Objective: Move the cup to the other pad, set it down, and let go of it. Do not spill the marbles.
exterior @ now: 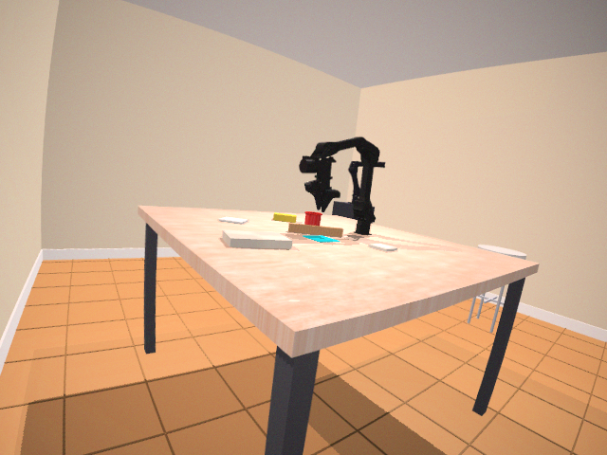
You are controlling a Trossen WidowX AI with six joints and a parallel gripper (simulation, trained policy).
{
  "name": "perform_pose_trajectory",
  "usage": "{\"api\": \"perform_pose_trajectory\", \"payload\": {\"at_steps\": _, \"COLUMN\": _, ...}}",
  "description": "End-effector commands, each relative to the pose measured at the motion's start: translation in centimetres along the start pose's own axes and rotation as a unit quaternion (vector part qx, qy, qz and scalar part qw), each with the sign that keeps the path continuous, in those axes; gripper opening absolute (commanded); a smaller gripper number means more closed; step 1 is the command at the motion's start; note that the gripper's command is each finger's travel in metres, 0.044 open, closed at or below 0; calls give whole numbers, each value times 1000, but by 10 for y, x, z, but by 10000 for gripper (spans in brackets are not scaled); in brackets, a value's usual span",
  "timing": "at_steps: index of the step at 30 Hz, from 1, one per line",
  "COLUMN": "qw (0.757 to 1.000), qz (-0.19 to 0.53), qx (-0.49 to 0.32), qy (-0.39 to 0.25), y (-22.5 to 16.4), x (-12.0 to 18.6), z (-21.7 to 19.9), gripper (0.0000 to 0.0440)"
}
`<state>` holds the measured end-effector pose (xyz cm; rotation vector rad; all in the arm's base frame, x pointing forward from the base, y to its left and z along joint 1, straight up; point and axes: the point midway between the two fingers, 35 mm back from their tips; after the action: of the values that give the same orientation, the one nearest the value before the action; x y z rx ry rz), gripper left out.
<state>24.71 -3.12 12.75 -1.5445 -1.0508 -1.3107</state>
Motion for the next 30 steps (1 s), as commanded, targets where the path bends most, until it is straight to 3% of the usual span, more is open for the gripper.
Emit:
{"api": "perform_pose_trajectory", "payload": {"at_steps": 1, "qw": 1000, "qz": 10, "qx": 12, "qy": -3, "y": 0, "x": -12, "z": -4, "gripper": 177}}
{"api": "perform_pose_trajectory", "payload": {"at_steps": 19, "qw": 994, "qz": 35, "qx": 104, "qy": 6, "y": -2, "x": -65, "z": -11, "gripper": 179}}
{"api": "perform_pose_trajectory", "payload": {"at_steps": 27, "qw": 985, "qz": 38, "qx": 170, "qy": 8, "y": -3, "x": -79, "z": -13, "gripper": 0}}
{"api": "perform_pose_trajectory", "payload": {"at_steps": 30, "qw": 981, "qz": 34, "qx": 189, "qy": 8, "y": 0, "x": -77, "z": -14, "gripper": 0}}
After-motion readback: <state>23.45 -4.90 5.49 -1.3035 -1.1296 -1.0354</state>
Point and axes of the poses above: the point midway between the two fingers, 35 mm back from their tips, its own x axis back along the fingers, its own z axis across the jaws, y = z × x, and after that the axes turned 7 degrees about -x, right-handed
